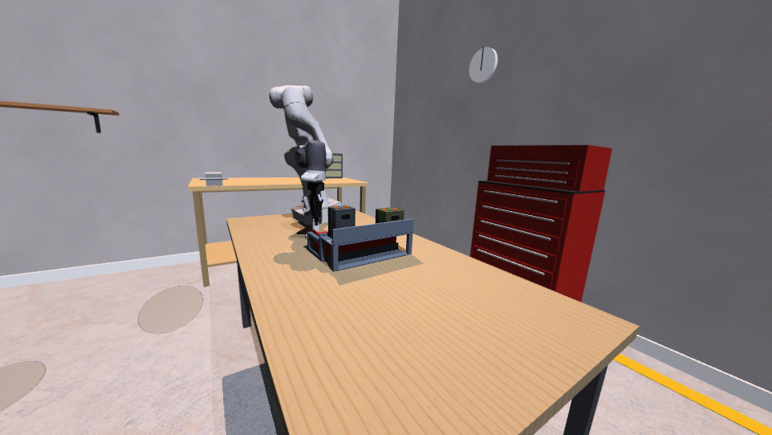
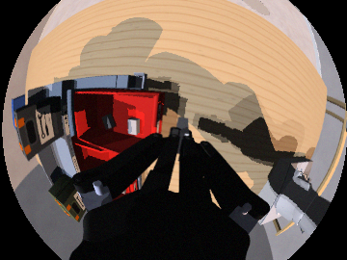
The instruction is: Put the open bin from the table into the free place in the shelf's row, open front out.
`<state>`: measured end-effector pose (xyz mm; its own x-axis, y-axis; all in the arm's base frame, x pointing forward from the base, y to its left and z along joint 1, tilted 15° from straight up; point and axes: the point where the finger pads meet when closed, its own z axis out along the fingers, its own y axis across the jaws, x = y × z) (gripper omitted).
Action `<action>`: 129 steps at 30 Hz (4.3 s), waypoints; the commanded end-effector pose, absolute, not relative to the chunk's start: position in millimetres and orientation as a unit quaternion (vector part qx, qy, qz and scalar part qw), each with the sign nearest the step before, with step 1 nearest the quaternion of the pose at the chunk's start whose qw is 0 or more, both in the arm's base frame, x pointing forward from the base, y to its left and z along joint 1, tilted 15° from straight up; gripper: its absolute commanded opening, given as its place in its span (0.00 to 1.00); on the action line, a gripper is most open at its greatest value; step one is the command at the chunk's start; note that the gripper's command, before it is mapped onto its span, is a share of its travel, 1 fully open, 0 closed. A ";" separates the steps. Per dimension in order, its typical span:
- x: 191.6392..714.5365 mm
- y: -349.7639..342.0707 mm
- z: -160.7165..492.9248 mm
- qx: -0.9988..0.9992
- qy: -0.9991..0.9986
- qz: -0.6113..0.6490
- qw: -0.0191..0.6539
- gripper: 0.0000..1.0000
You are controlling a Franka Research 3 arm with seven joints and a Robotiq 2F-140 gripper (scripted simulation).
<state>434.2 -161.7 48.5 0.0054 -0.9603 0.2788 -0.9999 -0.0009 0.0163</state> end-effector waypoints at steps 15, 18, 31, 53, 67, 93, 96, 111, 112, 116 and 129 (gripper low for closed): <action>442.1 -167.0 18.5 0.711 -0.690 0.097 0.093 0.00; 442.1 -167.4 16.7 0.711 -0.690 0.097 0.093 0.00; 442.1 -167.7 15.8 0.711 -0.690 0.097 0.093 0.00; 442.1 -167.7 15.8 0.711 -0.690 0.097 0.093 0.00; 443.0 -167.9 15.9 0.711 -0.690 0.097 0.093 0.00; 444.1 -168.1 15.9 0.711 -0.690 0.097 0.093 0.00; 444.1 -168.1 15.9 0.711 -0.690 0.097 0.093 0.00; 444.1 -168.1 15.9 0.711 -0.690 0.097 0.093 0.00; 444.1 -168.1 15.9 0.711 -0.690 0.097 0.093 0.00; 443.9 -168.1 15.9 0.711 -0.690 0.097 0.093 0.00; 443.1 -168.1 15.9 0.711 -0.690 0.097 0.093 0.00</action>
